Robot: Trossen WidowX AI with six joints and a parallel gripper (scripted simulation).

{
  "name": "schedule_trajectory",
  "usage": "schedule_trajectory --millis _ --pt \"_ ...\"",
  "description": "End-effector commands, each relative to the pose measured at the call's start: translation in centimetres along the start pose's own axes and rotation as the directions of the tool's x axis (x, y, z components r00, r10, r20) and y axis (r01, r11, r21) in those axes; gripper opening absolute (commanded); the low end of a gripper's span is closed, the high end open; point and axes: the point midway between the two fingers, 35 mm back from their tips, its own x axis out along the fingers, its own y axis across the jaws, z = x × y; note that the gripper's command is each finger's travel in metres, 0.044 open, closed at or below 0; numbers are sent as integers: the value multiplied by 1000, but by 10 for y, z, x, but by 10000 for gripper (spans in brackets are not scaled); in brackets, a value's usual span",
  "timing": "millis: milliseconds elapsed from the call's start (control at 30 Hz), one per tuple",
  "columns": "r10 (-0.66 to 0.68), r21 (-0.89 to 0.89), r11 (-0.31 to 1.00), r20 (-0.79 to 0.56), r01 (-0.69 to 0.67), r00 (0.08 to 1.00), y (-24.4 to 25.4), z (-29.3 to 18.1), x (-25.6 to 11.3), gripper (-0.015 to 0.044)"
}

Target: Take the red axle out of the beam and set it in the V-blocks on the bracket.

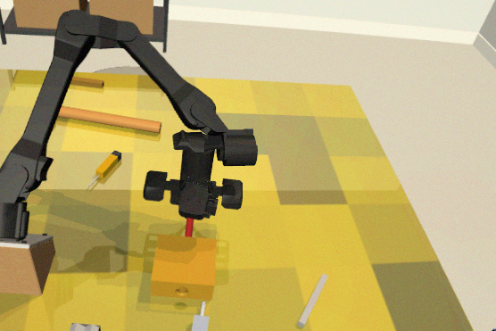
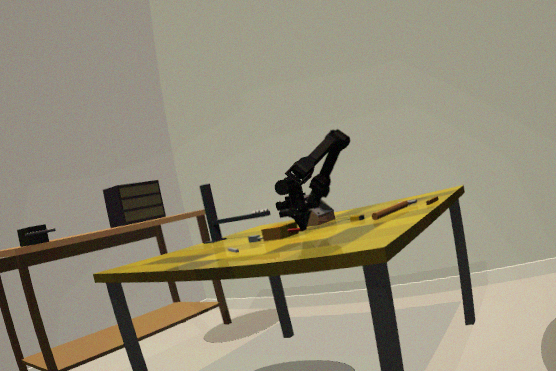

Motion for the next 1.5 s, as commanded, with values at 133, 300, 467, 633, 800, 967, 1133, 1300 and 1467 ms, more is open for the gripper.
schedule_trajectory --millis 133,300,467,633,800,967,1133,1300,1467 --pt "5 -5 1000 -4 -5 1000 0 -16 -1 0" --pt "5 -5 1000 -6 -5 1000 -1 -24 -1 0" --pt "5 -5 1000 -8 -5 1000 -2 -32 0 0" --pt "5 -4 1000 -10 -5 1000 -2 -39 1 0" --pt "5 -4 1000 -11 -5 1000 -2 -41 3 0" --pt "5 -4 1000 -11 -5 1000 -2 -41 7 0" --pt "5 -4 1000 -11 -5 1000 -2 -42 10 0" --pt "4 -7 1000 -16 -4 1000 -2 -43 8 105" --pt "4 -7 1000 -16 -4 1000 -2 -43 8 236"
